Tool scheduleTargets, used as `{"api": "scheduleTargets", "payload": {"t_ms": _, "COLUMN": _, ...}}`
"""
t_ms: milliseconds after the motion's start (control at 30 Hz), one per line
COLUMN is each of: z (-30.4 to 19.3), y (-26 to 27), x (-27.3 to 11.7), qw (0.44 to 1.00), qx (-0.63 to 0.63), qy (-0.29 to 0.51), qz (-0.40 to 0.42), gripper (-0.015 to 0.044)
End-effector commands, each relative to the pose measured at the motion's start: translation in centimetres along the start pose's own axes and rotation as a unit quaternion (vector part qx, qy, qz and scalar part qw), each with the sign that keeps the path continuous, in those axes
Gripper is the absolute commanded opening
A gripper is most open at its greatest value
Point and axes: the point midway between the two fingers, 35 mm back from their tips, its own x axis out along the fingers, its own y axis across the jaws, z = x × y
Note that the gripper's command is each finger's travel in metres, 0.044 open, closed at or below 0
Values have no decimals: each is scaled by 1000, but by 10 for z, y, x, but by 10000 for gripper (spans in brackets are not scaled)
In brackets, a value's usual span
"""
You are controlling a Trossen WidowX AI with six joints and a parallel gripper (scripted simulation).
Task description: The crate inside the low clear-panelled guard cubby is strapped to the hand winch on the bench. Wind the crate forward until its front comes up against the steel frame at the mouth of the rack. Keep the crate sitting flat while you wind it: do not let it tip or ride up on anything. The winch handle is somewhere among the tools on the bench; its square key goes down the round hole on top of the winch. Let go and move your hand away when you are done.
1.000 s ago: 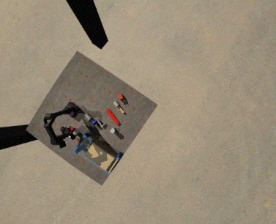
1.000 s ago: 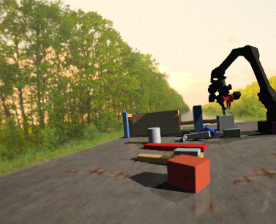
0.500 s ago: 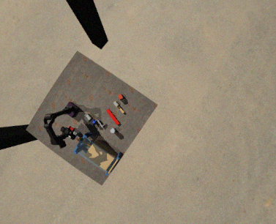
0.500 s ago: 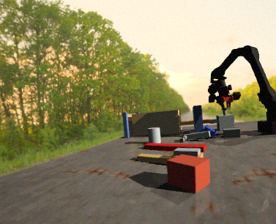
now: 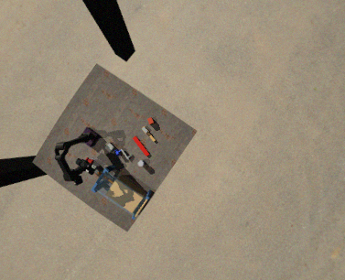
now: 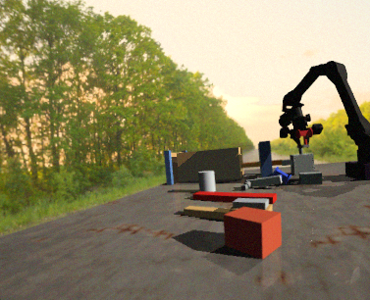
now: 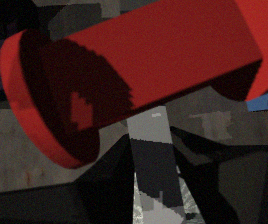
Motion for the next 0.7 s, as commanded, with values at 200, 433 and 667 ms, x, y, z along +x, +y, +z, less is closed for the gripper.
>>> {"api": "scheduleTargets", "payload": {"t_ms": 200, "z": -1, "y": 0, "x": 2, "qw": 1000, "qx": 0, "qy": 0, "qz": 0, "gripper": 0}}
{"api": "scheduleTargets", "payload": {"t_ms": 433, "z": -1, "y": 0, "x": 3, "qw": 1000, "qx": 0, "qy": 0, "qz": 0, "gripper": 0}}
{"api": "scheduleTargets", "payload": {"t_ms": 667, "z": -2, "y": 0, "x": 4, "qw": 1000, "qx": 0, "qy": 0, "qz": 0, "gripper": 0}}
